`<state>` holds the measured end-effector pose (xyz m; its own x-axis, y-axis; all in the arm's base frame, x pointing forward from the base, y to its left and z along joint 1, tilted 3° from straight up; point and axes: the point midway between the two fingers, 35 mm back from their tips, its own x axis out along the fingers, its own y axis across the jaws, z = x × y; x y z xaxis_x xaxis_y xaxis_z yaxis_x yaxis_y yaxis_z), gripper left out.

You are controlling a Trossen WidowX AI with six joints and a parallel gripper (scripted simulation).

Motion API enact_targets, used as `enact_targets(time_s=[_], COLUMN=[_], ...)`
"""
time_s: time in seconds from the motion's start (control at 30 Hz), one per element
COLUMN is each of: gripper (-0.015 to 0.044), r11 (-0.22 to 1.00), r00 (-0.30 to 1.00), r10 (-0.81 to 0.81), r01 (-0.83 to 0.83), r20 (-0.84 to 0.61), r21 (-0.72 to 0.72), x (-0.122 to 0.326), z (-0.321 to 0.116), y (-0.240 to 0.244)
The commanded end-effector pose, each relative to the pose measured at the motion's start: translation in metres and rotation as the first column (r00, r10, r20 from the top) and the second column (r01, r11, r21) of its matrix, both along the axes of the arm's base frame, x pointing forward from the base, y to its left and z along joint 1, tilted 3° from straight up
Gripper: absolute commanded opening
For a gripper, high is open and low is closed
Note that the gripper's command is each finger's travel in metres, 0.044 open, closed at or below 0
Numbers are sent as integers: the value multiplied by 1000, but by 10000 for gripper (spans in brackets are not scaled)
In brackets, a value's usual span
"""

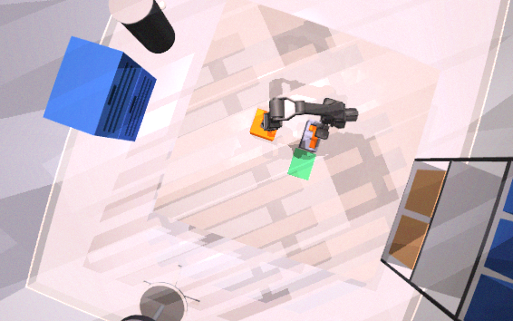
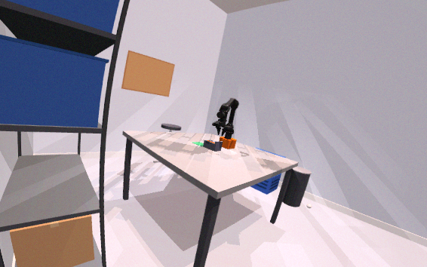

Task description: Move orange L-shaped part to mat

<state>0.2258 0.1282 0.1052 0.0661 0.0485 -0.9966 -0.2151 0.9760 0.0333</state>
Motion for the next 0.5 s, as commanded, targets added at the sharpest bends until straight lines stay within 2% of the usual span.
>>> enact_targets(time_s=[0.0,0.1,0.27,0.47], gripper=[180,180,180,180], r11=[1000,1000,1000,1000], r00=[1000,1000,1000,1000], r10=[-29,-29,-29,-29], r01=[29,29,29,29], r20=[0,0,0,-1], r21=[-5,-5,-5,-5], x=[-1,2,4,4], z=[1,-15,-71,-73], y=[-4,-2,-1,-1])
